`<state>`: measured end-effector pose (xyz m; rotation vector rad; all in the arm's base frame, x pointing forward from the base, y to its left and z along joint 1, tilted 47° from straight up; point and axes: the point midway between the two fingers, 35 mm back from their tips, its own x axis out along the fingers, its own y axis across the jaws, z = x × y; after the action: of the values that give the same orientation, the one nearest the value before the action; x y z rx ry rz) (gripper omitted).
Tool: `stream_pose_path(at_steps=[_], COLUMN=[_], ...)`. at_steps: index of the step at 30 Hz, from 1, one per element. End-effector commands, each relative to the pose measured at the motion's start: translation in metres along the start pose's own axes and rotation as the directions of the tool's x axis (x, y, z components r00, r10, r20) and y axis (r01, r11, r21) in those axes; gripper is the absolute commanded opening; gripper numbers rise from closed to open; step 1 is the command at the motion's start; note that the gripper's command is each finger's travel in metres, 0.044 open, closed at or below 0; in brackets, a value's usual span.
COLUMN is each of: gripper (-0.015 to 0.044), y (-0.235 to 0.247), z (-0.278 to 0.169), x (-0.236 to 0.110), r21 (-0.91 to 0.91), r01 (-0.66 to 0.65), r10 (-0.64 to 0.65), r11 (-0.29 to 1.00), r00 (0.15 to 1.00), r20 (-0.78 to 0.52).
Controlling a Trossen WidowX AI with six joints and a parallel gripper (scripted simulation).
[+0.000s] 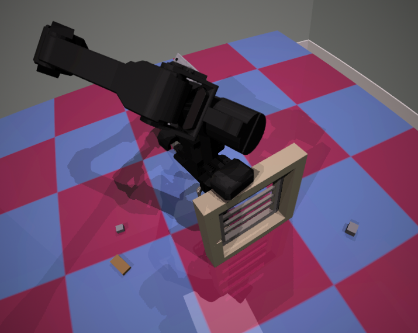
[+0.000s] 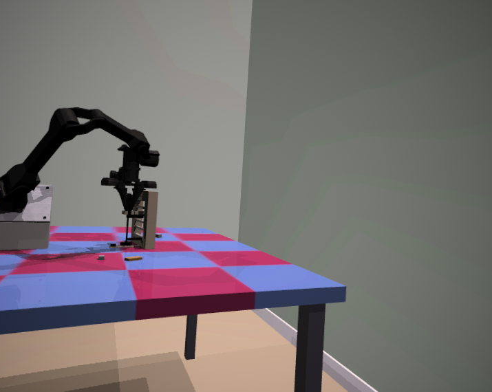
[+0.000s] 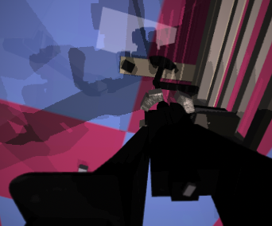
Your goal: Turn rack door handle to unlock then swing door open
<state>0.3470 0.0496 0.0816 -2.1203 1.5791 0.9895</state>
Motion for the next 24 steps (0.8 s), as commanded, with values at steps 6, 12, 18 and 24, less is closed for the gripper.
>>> stream_pose_path(at_steps=[6, 12, 18, 24], gripper=[0.0079, 0.0039, 0.0013, 0.0013], y=[0.0001, 0.0001, 0.0001, 0.0030], z=[0.0007, 0.0007, 0.0007, 0.0028], x=[0.0002, 0.0002, 0.0002, 0.0002], r21=[-0.004, -0.004, -0.004, 0.086], r01=[-0.001, -0.001, -0.001, -0.001], r10=[0.001, 0.001, 0.001, 0.001], r11=[1.000, 1.000, 1.000, 0.996], r00=[1.000, 1.000, 1.000, 1.000], r20=[0.005, 0.005, 0.005, 0.005])
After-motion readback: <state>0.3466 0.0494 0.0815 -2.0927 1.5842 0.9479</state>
